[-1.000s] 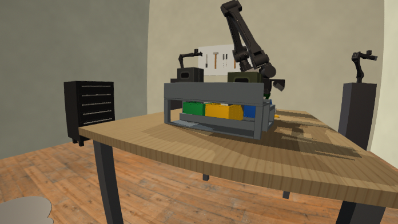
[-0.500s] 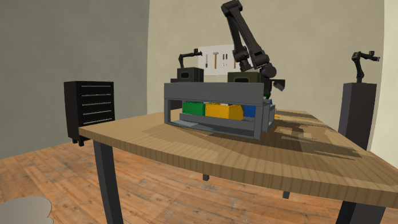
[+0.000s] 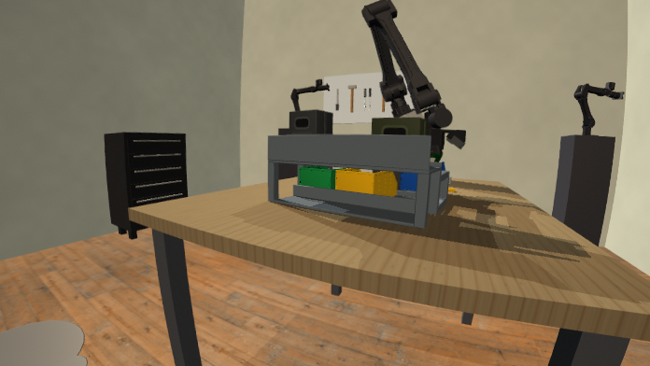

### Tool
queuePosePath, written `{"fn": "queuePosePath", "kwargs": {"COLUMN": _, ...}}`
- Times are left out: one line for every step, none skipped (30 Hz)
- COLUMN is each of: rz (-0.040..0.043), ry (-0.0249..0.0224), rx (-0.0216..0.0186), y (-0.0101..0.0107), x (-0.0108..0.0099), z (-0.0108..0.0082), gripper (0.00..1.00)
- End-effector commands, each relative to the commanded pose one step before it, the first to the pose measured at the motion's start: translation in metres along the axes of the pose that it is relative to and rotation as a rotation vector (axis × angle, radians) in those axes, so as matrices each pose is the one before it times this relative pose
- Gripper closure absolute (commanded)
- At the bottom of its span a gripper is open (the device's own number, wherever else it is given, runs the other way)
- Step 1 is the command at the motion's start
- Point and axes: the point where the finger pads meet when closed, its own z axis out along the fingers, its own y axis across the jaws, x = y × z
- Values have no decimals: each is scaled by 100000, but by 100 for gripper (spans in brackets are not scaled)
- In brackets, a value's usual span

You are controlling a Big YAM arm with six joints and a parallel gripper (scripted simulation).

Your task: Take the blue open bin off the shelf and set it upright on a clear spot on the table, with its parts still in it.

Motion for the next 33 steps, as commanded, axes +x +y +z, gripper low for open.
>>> {"fn": "queuePosePath", "kwargs": {"rz": 953, "ry": -2316, "rx": 4805, "y": -891, "x": -1049, "z": -1615, "gripper": 100}}
{"fn": "queuePosePath", "kwargs": {"rz": 0, "ry": 0, "rx": 0, "y": 0, "x": 0, "z": 0, "gripper": 100}}
{"fn": "queuePosePath", "kwargs": {"rz": 48, "ry": -41, "rx": 105, "y": -8, "x": -30, "z": -10, "gripper": 100}}
{"fn": "queuePosePath", "kwargs": {"rz": -49, "ry": 50, "rx": -104, "y": 125, "x": 33, "z": 10, "gripper": 100}}
{"fn": "queuePosePath", "kwargs": {"rz": 0, "ry": -9, "rx": -7, "y": 57, "x": -1, "z": 0, "gripper": 100}}
{"fn": "queuePosePath", "kwargs": {"rz": 0, "ry": -7, "rx": -6, "y": 54, "x": 0, "z": 0, "gripper": 100}}
{"fn": "queuePosePath", "kwargs": {"rz": 0, "ry": -1, "rx": -3, "y": 51, "x": 1, "z": 0, "gripper": 100}}
{"fn": "queuePosePath", "kwargs": {"rz": 0, "ry": 0, "rx": -2, "y": 49, "x": 1, "z": 0, "gripper": 100}}
{"fn": "queuePosePath", "kwargs": {"rz": 0, "ry": -2, "rx": -3, "y": 47, "x": 0, "z": 0, "gripper": 100}}
{"fn": "queuePosePath", "kwargs": {"rz": 0, "ry": -2, "rx": -3, "y": 44, "x": 0, "z": 0, "gripper": 100}}
{"fn": "queuePosePath", "kwargs": {"rz": 0, "ry": 0, "rx": -1, "y": 41, "x": 1, "z": 0, "gripper": 100}}
{"fn": "queuePosePath", "kwargs": {"rz": 0, "ry": 1, "rx": -1, "y": 39, "x": 1, "z": 0, "gripper": 100}}
{"fn": "queuePosePath", "kwargs": {"rz": 0, "ry": 2, "rx": 0, "y": 36, "x": 1, "z": 0, "gripper": 100}}
{"fn": "queuePosePath", "kwargs": {"rz": 0, "ry": 0, "rx": -1, "y": 33, "x": 1, "z": 0, "gripper": 100}}
{"fn": "queuePosePath", "kwargs": {"rz": 0, "ry": 0, "rx": -1, "y": 31, "x": 0, "z": 0, "gripper": 100}}
{"fn": "queuePosePath", "kwargs": {"rz": 0, "ry": 1, "rx": 0, "y": 28, "x": 1, "z": 0, "gripper": 100}}
{"fn": "queuePosePath", "kwargs": {"rz": 29, "ry": -34, "rx": 58, "y": -14, "x": -20, "z": -6, "gripper": 100}}
{"fn": "queuePosePath", "kwargs": {"rz": 0, "ry": 0, "rx": 0, "y": 0, "x": 0, "z": 0, "gripper": 100}}
{"fn": "queuePosePath", "kwargs": {"rz": 0, "ry": 0, "rx": 0, "y": 0, "x": 0, "z": 0, "gripper": 100}}
{"fn": "queuePosePath", "kwargs": {"rz": 71, "ry": -77, "rx": 148, "y": -124, "x": -72, "z": -26, "gripper": 100}}
{"fn": "queuePosePath", "kwargs": {"rz": -19, "ry": 20, "rx": -41, "y": 87, "x": 32, "z": 13, "gripper": 100}}
{"fn": "queuePosePath", "kwargs": {"rz": -51, "ry": 58, "rx": -106, "y": 98, "x": 41, "z": 12, "gripper": 100}}
{"fn": "queuePosePath", "kwargs": {"rz": -34, "ry": 37, "rx": -70, "y": 58, "x": 22, "z": 6, "gripper": 100}}
{"fn": "queuePosePath", "kwargs": {"rz": -39, "ry": 44, "rx": -79, "y": 33, "x": 12, "z": 0, "gripper": 100}}
{"fn": "queuePosePath", "kwargs": {"rz": -18, "ry": 20, "rx": -38, "y": 20, "x": 5, "z": 0, "gripper": 100}}
{"fn": "queuePosePath", "kwargs": {"rz": 9, "ry": -13, "rx": 18, "y": 5, "x": -3, "z": 0, "gripper": 100}}
{"fn": "queuePosePath", "kwargs": {"rz": 19, "ry": -24, "rx": 37, "y": -2, "x": -6, "z": 0, "gripper": 100}}
{"fn": "queuePosePath", "kwargs": {"rz": 15, "ry": -17, "rx": 30, "y": -2, "x": -4, "z": 0, "gripper": 100}}
{"fn": "queuePosePath", "kwargs": {"rz": 11, "ry": -11, "rx": 23, "y": -2, "x": -3, "z": 0, "gripper": 100}}
{"fn": "queuePosePath", "kwargs": {"rz": -3, "ry": 3, "rx": -7, "y": 4, "x": 1, "z": 0, "gripper": 100}}
{"fn": "queuePosePath", "kwargs": {"rz": -58, "ry": 70, "rx": -118, "y": 31, "x": 18, "z": 0, "gripper": 100}}
{"fn": "queuePosePath", "kwargs": {"rz": -17, "ry": 21, "rx": -35, "y": 10, "x": 5, "z": 0, "gripper": 100}}
{"fn": "queuePosePath", "kwargs": {"rz": 1, "ry": -1, "rx": 2, "y": 0, "x": 0, "z": 0, "gripper": 100}}
